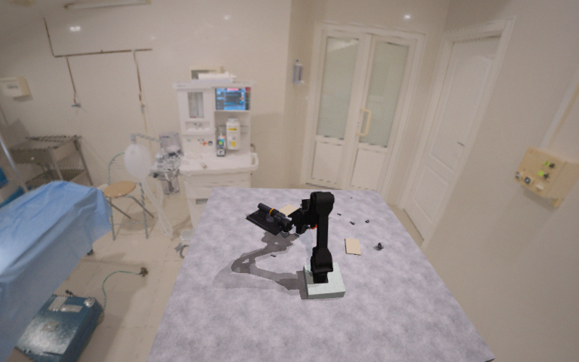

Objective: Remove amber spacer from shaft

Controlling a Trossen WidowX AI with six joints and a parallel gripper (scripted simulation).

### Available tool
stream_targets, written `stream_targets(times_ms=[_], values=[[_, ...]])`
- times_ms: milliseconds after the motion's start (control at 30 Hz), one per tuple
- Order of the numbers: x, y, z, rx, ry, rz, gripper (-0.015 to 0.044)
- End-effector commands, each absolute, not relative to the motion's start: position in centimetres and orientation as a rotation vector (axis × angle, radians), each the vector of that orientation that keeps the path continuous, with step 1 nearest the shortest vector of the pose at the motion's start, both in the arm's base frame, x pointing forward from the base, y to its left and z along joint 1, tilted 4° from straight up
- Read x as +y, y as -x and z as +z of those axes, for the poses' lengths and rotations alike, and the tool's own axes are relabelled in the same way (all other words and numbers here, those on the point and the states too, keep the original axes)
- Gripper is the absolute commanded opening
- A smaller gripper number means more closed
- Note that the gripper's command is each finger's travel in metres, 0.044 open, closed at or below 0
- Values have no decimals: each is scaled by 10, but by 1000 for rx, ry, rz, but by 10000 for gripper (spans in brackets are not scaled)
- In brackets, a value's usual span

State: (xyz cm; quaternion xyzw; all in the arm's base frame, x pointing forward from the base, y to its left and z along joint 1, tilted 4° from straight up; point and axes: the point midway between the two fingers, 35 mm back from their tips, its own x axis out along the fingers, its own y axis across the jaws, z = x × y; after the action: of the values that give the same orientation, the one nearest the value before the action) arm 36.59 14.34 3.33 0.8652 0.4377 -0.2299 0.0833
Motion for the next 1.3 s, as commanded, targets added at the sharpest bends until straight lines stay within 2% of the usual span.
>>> stream_targets(times_ms=[0,433,600,1267], values=[[144,-366,33,1307,-2582,-687,387],[144,-366,33,1307,-2582,-687,46],[144,-365,33,1307,-2583,-688,0],[134,-359,33,1303,-2584,-692,0]])
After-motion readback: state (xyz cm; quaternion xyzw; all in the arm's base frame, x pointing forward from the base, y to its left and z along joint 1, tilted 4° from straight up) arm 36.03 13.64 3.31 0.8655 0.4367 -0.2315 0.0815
